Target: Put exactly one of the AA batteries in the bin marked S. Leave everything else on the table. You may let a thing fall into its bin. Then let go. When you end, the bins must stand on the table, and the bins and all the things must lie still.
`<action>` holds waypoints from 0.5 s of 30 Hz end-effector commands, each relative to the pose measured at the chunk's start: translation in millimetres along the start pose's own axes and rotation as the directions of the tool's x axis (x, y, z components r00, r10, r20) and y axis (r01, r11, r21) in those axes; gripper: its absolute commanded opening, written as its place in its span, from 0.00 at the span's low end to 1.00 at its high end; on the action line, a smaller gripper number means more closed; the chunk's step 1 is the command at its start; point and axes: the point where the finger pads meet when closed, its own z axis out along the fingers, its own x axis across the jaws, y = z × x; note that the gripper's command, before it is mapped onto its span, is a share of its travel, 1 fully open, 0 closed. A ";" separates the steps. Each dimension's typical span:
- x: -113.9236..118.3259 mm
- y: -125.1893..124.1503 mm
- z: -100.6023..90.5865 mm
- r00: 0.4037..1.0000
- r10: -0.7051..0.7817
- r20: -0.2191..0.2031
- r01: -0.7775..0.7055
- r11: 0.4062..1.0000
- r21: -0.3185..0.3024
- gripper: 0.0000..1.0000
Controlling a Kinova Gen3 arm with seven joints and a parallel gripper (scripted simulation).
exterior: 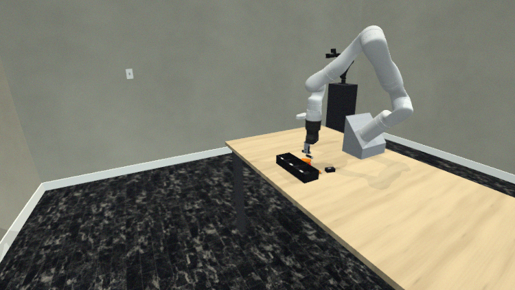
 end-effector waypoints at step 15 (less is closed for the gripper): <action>-32.9 -84.8 4.3 0.886 0.463 -0.015 -0.463 0.887 0.000 0.31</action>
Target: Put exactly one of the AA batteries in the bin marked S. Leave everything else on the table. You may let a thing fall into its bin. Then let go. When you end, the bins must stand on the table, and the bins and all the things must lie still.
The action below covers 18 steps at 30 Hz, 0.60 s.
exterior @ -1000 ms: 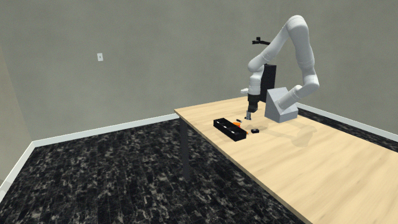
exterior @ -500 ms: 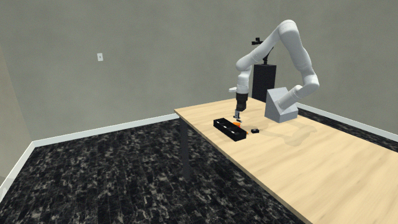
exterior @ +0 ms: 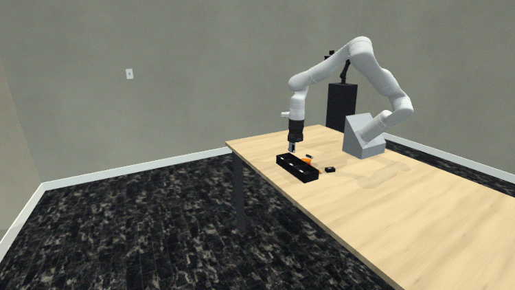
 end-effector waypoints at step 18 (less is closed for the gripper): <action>-10.7 -14.9 6.3 1.000 0.016 -0.022 -0.016 1.000 0.000 0.31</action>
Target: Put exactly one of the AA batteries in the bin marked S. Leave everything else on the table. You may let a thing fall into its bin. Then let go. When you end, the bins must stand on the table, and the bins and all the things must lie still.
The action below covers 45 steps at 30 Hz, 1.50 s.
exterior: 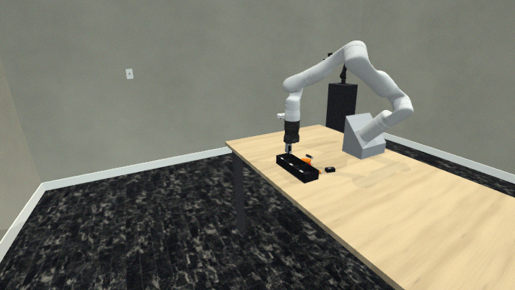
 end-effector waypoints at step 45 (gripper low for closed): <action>-0.8 2.8 52.9 1.000 -0.002 0.002 0.002 1.000 0.001 0.31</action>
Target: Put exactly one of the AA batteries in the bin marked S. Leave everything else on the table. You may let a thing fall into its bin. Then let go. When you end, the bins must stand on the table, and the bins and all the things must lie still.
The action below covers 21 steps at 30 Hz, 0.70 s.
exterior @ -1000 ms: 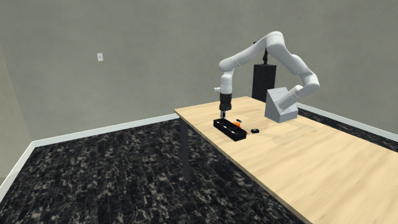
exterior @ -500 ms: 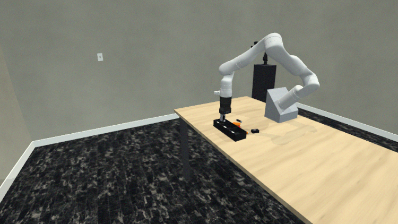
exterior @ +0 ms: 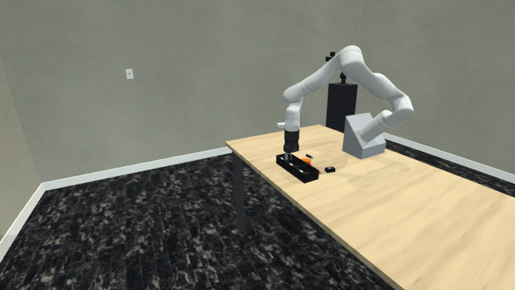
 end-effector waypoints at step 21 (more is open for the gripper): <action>-1.5 3.9 2.8 1.000 0.006 0.003 -0.006 1.000 -0.005 0.60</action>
